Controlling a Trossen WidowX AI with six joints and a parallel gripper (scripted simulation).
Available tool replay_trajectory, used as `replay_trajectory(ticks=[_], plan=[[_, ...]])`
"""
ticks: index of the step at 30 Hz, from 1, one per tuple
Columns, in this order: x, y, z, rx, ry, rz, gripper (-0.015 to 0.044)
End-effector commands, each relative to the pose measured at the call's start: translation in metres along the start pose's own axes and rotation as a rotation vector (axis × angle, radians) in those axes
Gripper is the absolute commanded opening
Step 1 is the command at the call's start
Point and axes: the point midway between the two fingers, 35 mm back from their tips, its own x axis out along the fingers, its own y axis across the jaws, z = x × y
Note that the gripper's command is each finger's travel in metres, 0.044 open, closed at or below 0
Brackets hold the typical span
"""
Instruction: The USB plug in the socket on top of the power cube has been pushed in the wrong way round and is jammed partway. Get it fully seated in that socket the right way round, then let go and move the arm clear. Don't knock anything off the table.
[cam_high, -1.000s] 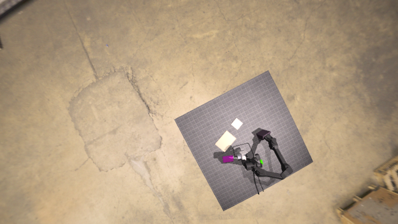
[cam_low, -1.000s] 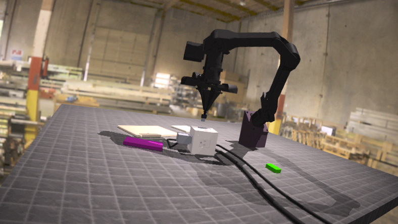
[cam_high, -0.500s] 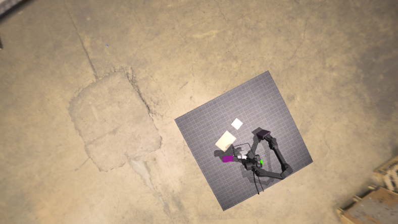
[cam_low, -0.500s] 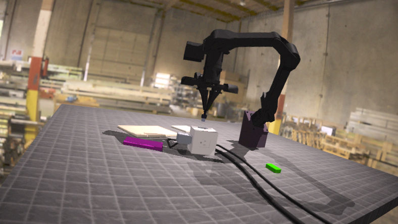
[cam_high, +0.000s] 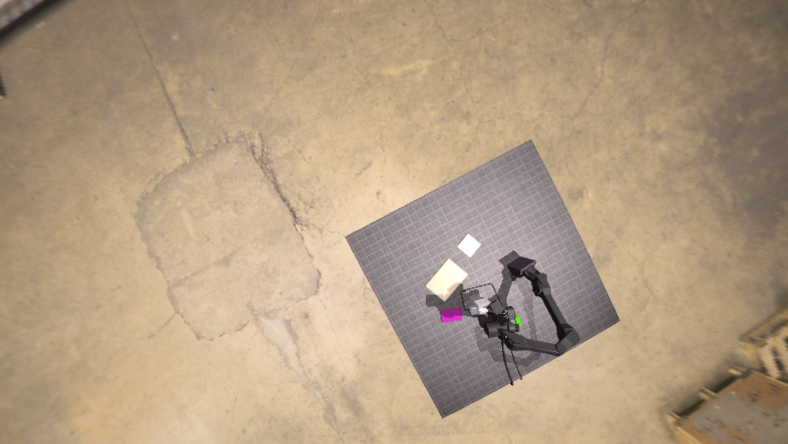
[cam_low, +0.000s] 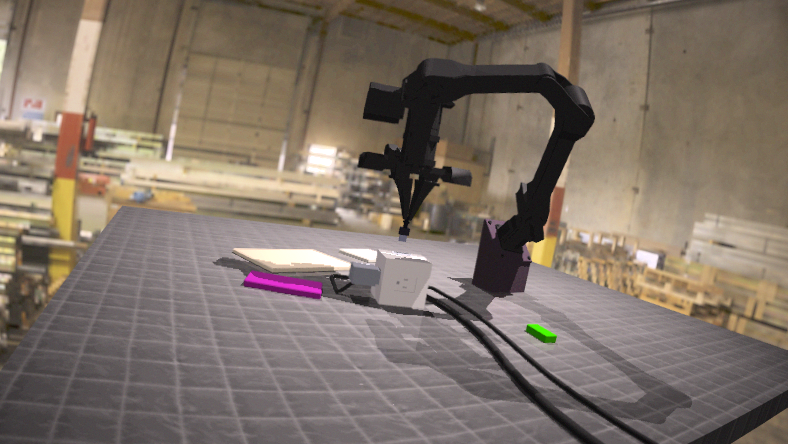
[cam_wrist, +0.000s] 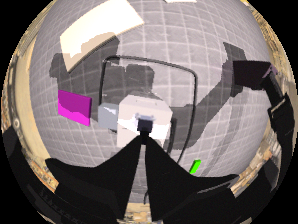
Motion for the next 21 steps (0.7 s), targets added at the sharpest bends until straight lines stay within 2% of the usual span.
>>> replay_trajectory(ticks=[1,21], plan=[[0.0008,0.0002,-0.0008,0.002,0.008,0.001,0.0000],[0.0031,0.0003,-0.0022,0.006,0.024,0.001,0.0000]])
